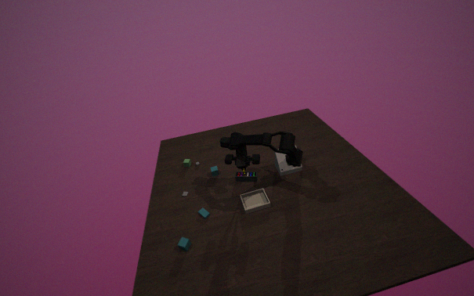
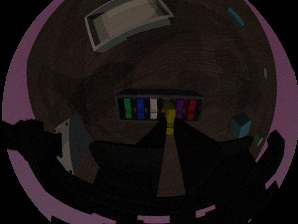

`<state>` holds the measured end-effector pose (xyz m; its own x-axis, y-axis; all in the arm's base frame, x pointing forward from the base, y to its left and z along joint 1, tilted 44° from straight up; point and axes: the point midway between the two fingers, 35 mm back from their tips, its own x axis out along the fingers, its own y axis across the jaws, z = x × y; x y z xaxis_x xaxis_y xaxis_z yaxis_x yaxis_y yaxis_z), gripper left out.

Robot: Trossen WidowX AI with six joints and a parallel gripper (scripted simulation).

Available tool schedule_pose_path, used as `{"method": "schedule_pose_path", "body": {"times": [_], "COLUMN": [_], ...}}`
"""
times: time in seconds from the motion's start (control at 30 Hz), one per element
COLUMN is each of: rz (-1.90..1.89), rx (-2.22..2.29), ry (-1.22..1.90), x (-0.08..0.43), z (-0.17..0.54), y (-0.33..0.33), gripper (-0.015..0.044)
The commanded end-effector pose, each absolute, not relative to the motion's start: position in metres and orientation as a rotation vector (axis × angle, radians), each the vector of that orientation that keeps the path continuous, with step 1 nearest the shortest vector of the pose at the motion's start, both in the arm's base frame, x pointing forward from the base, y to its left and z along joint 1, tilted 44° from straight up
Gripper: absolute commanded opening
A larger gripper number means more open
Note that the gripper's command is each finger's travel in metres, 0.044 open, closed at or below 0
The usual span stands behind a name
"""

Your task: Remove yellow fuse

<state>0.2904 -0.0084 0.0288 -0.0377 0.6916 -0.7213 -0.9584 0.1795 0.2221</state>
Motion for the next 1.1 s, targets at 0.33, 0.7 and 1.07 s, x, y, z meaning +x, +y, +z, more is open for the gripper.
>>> {"method": "schedule_pose_path", "body": {"times": [0.33, 0.7, 1.07], "rz": [1.387, 1.379, 1.38], "rx": [-0.409, -0.418, -0.414], "ry": [0.845, 0.855, 0.849], "x": [0.291, 0.297, 0.287], "z": [0.044, 0.08, 0.139], "y": [-0.024, 0.011, 0.073], "gripper": [0.0, 0.0, 0.0]}}
